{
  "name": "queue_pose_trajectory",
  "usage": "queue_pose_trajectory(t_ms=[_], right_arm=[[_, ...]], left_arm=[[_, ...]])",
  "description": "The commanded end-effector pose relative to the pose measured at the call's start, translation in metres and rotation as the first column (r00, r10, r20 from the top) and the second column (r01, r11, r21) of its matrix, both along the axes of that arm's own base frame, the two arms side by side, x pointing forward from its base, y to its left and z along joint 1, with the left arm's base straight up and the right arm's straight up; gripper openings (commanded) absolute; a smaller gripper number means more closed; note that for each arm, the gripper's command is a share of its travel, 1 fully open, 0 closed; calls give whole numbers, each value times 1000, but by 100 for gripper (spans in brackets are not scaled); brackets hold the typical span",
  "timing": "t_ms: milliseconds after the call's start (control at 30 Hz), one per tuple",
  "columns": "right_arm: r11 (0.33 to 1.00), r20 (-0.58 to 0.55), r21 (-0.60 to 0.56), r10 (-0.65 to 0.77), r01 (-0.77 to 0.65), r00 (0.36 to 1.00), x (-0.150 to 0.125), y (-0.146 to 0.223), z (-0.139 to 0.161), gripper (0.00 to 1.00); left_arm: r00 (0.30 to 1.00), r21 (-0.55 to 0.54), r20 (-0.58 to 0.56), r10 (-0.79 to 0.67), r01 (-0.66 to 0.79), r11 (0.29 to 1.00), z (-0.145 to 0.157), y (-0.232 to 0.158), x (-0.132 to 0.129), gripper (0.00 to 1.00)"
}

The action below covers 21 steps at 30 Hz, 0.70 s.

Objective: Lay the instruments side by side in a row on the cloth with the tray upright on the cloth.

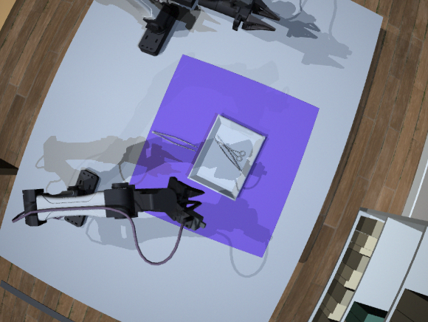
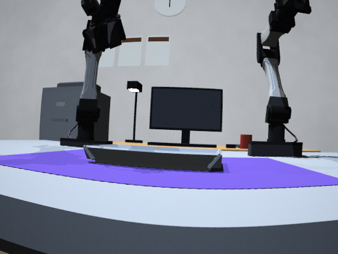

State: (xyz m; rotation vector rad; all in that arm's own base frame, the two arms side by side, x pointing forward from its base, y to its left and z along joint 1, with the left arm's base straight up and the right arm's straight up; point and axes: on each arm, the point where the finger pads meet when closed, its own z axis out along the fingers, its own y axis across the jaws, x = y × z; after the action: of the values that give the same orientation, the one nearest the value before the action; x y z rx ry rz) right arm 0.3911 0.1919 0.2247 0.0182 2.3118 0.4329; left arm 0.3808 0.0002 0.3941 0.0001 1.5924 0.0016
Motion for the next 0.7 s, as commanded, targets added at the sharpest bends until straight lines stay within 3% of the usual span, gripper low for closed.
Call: queue_pose_trajectory(t_ms=[0, 433, 533, 667], right_arm=[[998, 132, 33, 40, -45, 990, 12, 1, 24, 33], [999, 413, -11, -29, 37, 910, 25, -72, 94, 33], [999, 409, -18, -30, 41, 912, 28, -75, 89, 33], [996, 504, -36, -55, 85, 862, 22, -100, 118, 33]], left_arm=[[1000, -1, 22, -1, 1, 1000, 8, 0, -2, 33], [1000, -1, 22, -1, 1, 1000, 8, 0, -2, 33], [1000, -1, 22, -1, 1, 1000, 8, 0, -2, 33], [1000, -1, 22, -1, 1, 1000, 8, 0, -2, 33]])
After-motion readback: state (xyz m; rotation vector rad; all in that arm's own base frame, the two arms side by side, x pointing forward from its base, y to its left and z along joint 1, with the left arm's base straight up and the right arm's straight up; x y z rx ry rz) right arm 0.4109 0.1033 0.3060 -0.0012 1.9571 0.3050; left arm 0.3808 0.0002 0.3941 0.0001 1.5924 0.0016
